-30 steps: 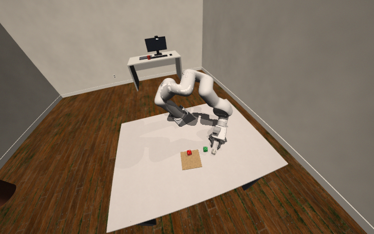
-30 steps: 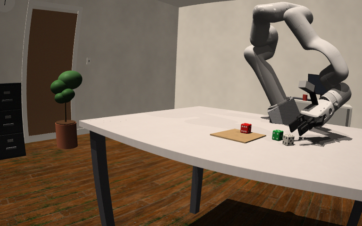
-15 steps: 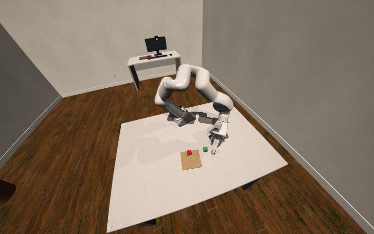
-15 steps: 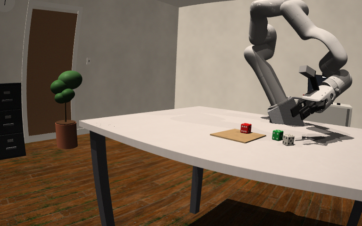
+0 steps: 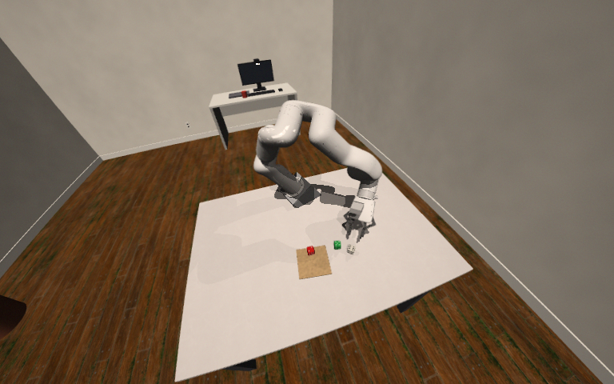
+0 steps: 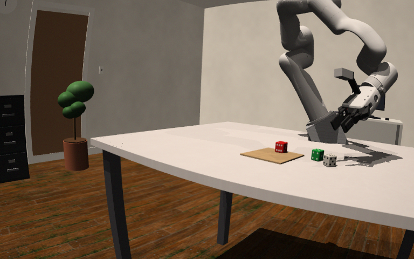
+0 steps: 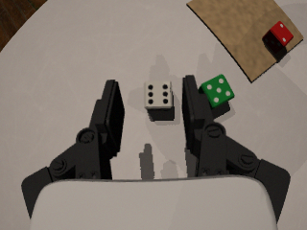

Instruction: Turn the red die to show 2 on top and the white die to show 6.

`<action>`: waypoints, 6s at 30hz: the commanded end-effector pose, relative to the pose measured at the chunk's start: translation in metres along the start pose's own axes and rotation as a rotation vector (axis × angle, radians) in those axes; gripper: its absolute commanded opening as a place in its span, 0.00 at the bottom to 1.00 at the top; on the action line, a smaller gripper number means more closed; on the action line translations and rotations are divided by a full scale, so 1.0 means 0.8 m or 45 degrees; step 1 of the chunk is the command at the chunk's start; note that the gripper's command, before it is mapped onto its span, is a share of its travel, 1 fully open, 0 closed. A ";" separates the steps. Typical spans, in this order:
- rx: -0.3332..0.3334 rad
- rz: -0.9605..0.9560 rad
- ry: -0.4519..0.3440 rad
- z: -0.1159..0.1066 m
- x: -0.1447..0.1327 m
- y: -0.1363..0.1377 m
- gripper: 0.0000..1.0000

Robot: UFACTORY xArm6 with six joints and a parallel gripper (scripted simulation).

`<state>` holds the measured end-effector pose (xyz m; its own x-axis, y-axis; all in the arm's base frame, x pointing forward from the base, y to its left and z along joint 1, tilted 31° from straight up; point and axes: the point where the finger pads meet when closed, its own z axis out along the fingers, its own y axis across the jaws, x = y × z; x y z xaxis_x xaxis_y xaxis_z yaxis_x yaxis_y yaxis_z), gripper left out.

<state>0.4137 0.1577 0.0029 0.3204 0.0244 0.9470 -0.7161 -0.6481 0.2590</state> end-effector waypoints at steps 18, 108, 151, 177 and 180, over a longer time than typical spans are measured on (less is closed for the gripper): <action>0.007 -0.001 -0.771 0.017 0.038 -0.001 0.47; -0.931 1.905 -0.872 0.034 0.018 0.003 1.00; -0.958 1.960 -0.855 0.034 0.017 0.003 0.47; -0.958 1.961 -0.855 0.048 -0.002 0.003 0.47; -0.958 1.961 -0.855 0.052 -0.007 0.003 0.47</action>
<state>0.4339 0.1260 -0.0054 -0.7808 -0.5829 0.2250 -0.6123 0.6423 -0.4609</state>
